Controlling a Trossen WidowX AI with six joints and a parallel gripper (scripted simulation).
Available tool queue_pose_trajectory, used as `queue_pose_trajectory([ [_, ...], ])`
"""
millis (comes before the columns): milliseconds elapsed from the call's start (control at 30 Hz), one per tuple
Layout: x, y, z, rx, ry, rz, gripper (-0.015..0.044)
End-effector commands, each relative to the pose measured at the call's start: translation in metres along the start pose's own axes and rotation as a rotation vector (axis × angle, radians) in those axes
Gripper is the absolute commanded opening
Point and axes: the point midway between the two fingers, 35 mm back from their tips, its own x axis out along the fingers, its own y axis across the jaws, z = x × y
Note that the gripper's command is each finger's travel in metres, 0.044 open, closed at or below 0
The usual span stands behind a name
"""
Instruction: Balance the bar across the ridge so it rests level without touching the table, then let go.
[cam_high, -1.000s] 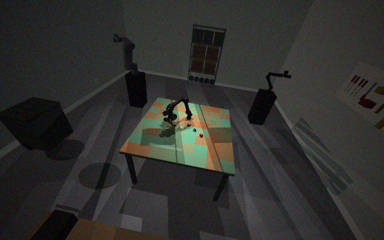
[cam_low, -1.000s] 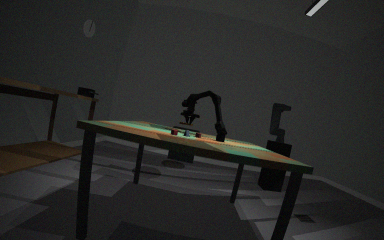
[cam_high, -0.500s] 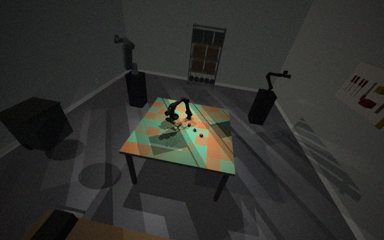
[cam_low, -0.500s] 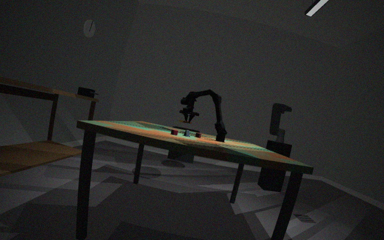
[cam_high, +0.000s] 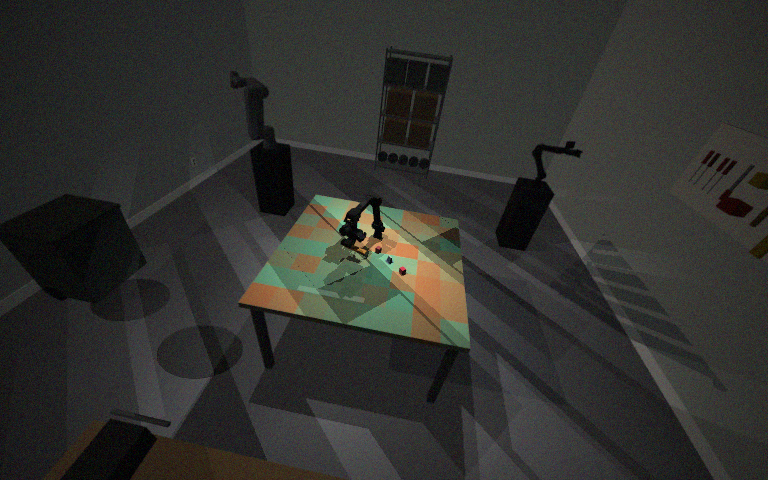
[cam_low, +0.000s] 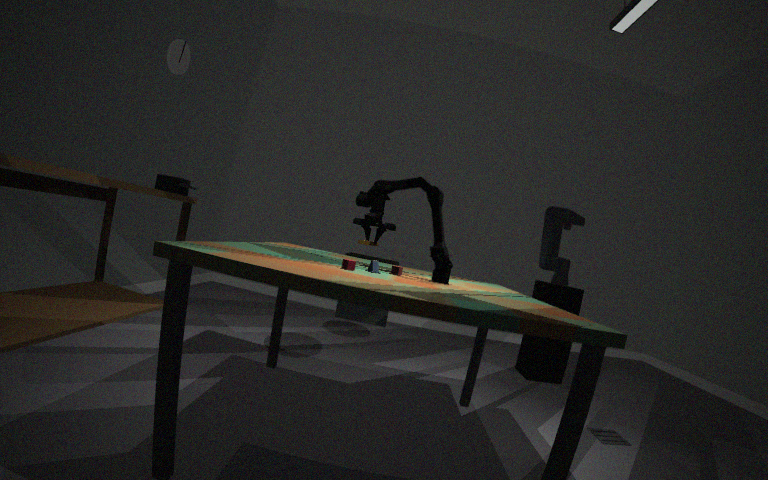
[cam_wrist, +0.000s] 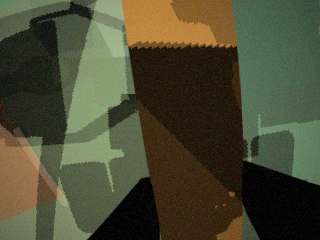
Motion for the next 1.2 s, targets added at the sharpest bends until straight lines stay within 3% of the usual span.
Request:
queue_pose_trajectory([
  [0,-0.004,0.003,0.015,-0.065,-0.001,-0.012,0.0000],
  [1167,-0.004,0.052,0.145,-0.670,-0.009,-0.012,0.0000],
])
